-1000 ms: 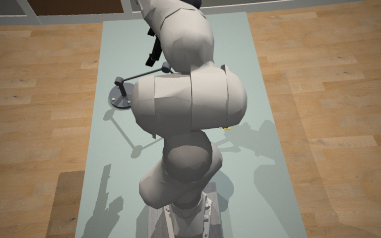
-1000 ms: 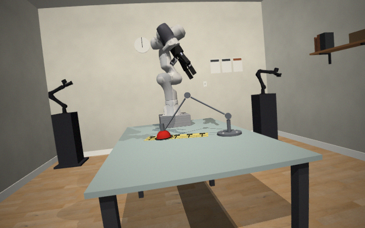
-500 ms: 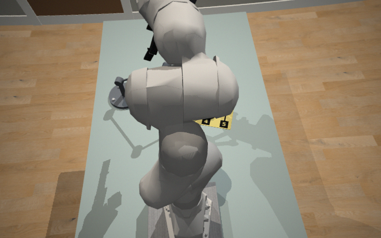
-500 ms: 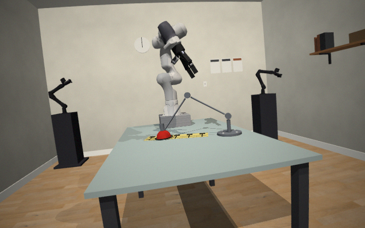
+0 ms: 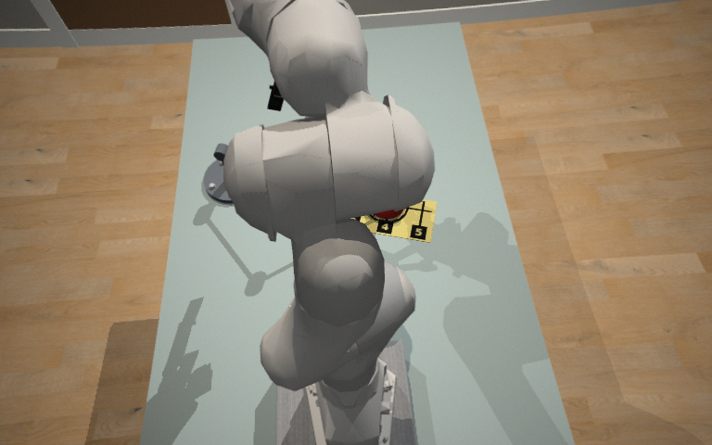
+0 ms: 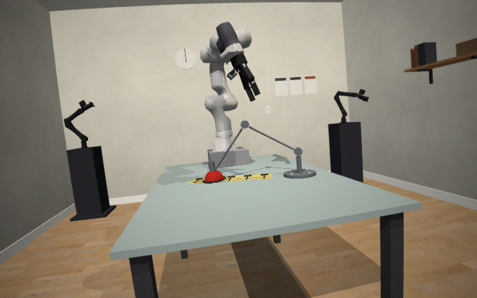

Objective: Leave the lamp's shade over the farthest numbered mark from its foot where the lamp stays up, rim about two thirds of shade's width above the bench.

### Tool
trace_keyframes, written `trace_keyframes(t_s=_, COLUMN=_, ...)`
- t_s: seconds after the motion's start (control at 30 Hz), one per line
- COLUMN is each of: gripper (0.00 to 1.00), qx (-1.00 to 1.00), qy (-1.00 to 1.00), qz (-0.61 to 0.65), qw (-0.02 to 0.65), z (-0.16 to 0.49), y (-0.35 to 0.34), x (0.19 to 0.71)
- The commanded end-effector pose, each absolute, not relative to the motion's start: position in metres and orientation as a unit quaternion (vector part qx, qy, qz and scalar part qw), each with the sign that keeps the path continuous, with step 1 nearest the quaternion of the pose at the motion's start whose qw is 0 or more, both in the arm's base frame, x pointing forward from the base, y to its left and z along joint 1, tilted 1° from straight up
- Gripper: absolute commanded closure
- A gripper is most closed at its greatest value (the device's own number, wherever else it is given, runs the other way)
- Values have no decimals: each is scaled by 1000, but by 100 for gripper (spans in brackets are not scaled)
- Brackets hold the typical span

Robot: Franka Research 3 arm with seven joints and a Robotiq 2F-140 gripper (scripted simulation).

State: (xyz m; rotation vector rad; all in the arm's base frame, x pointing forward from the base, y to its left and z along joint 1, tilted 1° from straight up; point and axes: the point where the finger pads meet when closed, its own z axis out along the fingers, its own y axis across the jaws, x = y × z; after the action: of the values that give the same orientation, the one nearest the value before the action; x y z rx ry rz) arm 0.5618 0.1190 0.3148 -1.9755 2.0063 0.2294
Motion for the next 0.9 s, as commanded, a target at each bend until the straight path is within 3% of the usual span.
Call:
trace_keyframes(t_s=0.0, gripper=0, qx=-651, qy=747, qz=69, qw=117, z=312, y=115, x=559)
trace_keyframes(t_s=0.87, gripper=0, qx=-637, qy=771, qz=4, qw=24, z=313, y=118, x=561)
